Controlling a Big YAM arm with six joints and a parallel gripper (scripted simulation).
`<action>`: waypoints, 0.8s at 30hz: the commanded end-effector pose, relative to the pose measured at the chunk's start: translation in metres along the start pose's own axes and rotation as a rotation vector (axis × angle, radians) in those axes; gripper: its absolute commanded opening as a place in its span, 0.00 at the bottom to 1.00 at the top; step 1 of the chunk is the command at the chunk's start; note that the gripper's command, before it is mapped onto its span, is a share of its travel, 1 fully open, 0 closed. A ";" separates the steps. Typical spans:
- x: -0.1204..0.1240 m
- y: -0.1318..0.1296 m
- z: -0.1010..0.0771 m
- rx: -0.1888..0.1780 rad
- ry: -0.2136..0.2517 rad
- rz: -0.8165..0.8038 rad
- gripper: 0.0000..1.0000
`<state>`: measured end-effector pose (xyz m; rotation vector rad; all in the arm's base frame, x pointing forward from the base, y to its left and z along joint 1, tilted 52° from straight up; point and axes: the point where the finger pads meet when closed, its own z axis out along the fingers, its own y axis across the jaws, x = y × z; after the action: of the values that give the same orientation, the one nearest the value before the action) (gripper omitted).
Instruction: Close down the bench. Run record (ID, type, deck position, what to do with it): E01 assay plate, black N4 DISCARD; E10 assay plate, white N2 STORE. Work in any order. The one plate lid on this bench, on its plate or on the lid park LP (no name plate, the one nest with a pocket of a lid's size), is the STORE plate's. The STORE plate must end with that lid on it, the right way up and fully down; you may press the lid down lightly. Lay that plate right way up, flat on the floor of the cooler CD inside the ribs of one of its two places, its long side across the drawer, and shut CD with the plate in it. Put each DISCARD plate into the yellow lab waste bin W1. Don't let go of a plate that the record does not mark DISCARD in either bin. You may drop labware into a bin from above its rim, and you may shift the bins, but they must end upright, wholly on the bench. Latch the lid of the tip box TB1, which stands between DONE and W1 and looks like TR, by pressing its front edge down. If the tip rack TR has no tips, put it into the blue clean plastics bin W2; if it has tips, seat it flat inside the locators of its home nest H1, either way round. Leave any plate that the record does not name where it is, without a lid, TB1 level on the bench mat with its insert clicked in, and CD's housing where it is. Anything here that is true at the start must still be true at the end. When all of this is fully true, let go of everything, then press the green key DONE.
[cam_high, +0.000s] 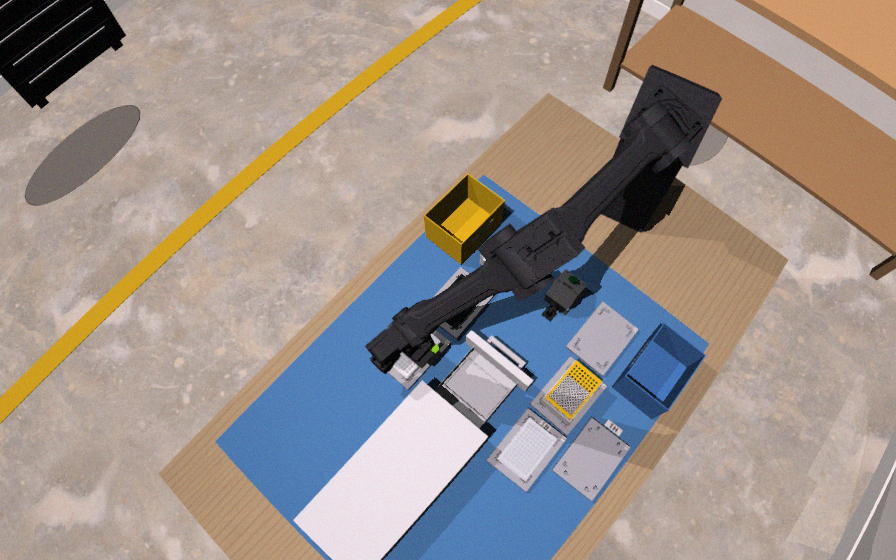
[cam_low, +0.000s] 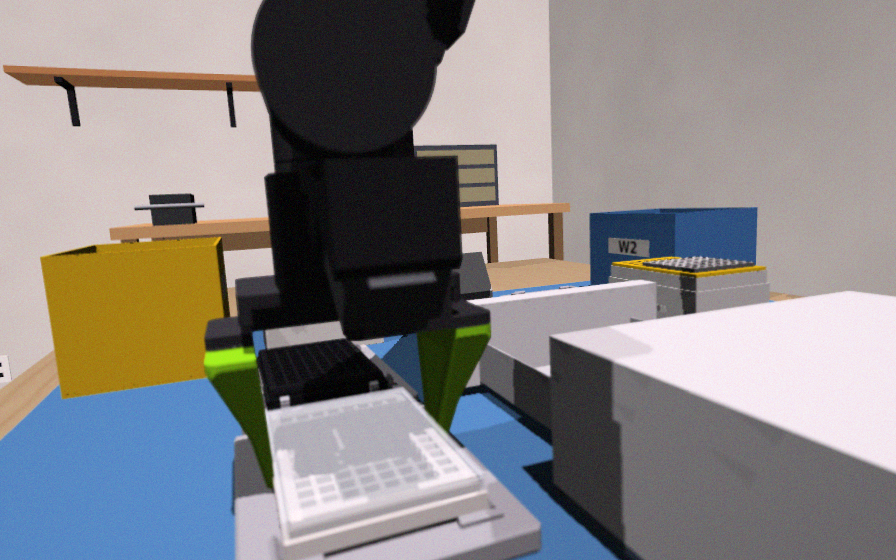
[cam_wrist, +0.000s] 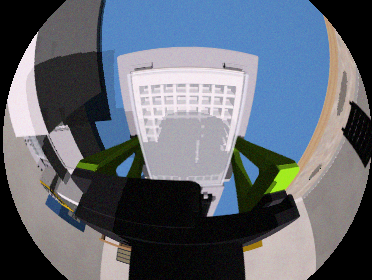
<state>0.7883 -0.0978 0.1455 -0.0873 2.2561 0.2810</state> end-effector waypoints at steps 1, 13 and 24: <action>-0.033 -0.010 -0.031 0.022 -0.068 -0.023 0.00; -0.032 -0.008 -0.033 0.019 -0.063 -0.023 0.00; -0.032 -0.008 -0.033 0.019 -0.063 -0.023 0.00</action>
<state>0.7864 -0.0989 0.1493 -0.0876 2.2527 0.2798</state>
